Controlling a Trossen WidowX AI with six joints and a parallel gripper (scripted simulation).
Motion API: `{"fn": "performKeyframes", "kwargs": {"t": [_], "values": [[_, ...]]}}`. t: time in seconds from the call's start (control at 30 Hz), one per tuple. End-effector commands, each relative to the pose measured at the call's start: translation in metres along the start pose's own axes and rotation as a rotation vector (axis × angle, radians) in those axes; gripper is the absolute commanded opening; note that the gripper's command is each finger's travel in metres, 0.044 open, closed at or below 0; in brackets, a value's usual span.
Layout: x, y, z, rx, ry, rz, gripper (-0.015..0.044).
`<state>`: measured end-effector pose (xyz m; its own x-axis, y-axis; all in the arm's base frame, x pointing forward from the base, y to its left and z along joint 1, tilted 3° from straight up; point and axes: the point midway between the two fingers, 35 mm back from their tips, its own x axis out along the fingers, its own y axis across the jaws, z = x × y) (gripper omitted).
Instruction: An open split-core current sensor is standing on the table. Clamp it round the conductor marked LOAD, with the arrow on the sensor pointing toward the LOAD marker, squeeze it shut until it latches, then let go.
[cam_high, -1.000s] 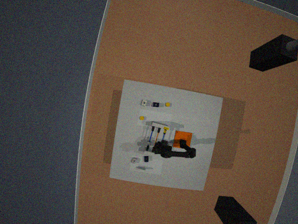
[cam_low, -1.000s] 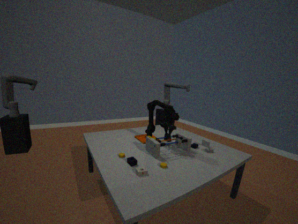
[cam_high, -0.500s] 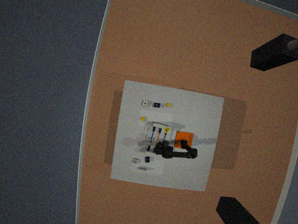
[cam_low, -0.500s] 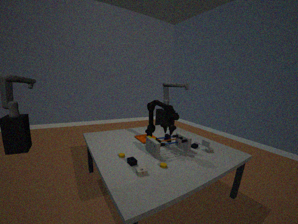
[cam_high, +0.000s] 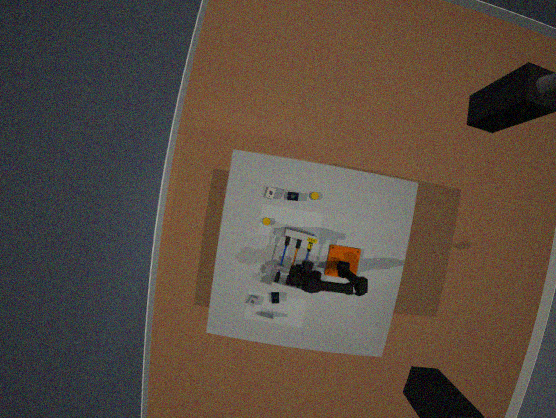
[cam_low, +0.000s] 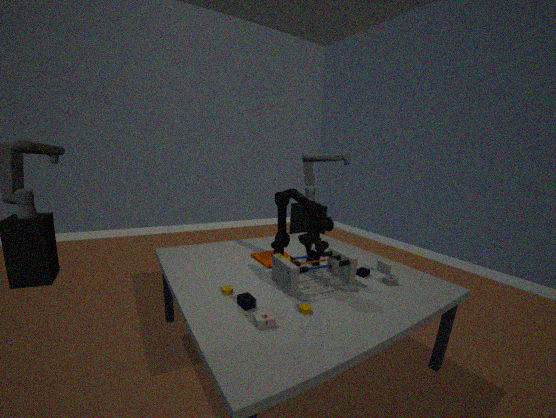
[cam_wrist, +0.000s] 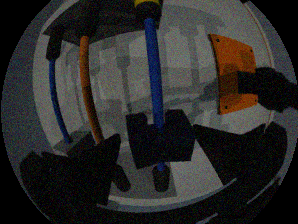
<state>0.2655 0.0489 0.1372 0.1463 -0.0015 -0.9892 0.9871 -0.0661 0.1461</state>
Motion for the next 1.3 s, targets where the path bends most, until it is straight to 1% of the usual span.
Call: {"fn": "performKeyframes", "kwargs": {"t": [0.0,0.47,0.63,0.67,1.27], "values": [[0.007,-0.001,0.0,-0.004,0.0,-0.004,0.044],[0.03,-0.001,0.0,-0.004,0.0,-0.004,0.044],[0.032,-0.001,0.0,-0.004,0.0,-0.004,0.044],[0.027,0.0,0.0,0.0,0.0,0.004,0.0433],[0.027,0.0,0.0,0.0,0.0,0.004,0.0313]]}}
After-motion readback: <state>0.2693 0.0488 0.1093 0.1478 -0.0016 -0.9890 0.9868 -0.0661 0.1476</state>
